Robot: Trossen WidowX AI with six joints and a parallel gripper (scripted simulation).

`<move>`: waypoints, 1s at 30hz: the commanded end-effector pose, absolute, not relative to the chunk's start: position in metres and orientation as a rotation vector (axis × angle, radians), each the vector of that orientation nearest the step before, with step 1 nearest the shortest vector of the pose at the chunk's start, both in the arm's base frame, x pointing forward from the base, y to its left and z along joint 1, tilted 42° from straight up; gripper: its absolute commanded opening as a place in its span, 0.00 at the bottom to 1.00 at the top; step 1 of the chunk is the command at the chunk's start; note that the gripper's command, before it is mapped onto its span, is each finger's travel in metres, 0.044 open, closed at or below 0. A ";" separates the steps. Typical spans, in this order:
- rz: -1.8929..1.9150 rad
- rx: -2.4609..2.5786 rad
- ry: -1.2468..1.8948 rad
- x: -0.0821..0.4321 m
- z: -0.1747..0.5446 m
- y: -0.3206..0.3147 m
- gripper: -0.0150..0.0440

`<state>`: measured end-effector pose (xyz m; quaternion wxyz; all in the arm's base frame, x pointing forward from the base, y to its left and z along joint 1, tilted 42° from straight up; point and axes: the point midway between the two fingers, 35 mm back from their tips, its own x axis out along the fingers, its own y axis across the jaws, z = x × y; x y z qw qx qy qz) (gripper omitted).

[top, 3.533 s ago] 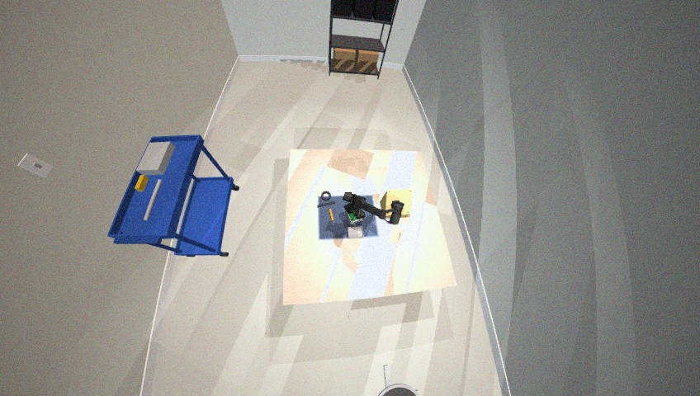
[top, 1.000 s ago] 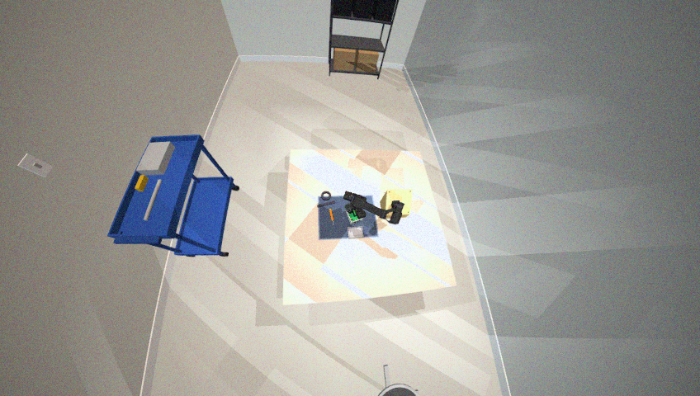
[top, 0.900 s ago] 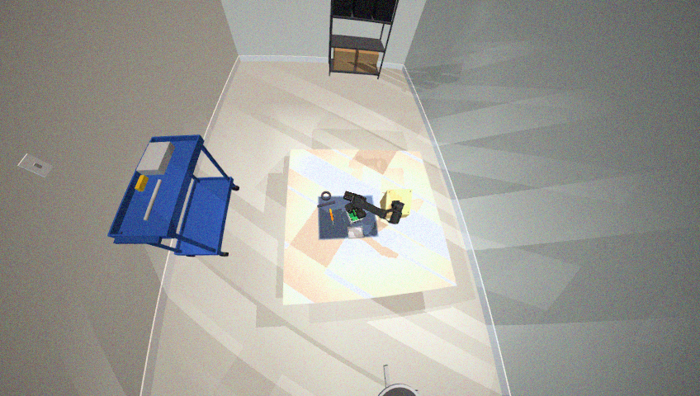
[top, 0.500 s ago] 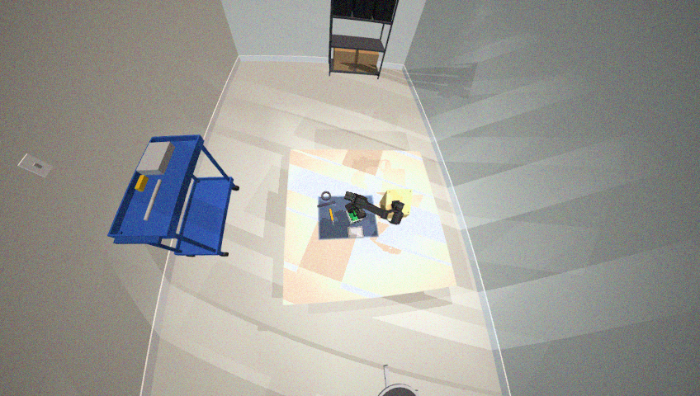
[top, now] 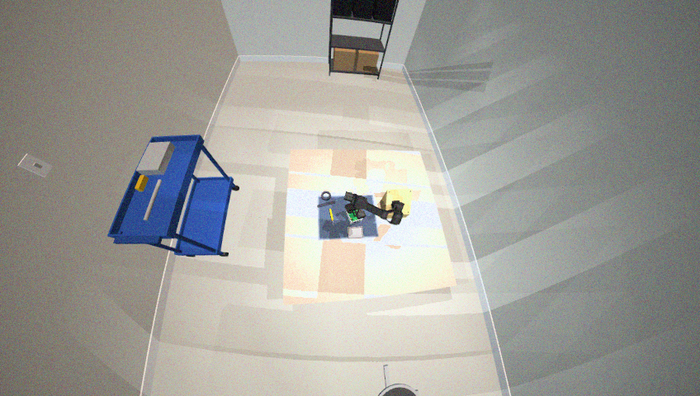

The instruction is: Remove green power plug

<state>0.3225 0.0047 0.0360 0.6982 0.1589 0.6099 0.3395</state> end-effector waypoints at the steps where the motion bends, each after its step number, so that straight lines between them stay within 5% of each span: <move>1: 0.755 0.360 1.367 0.321 0.031 0.009 0.68; 12: 0.755 0.360 1.367 0.321 0.024 0.015 0.68; 22: 0.755 0.360 1.367 0.321 0.024 0.015 0.25; 30: 0.755 0.360 1.367 0.321 0.024 0.015 0.25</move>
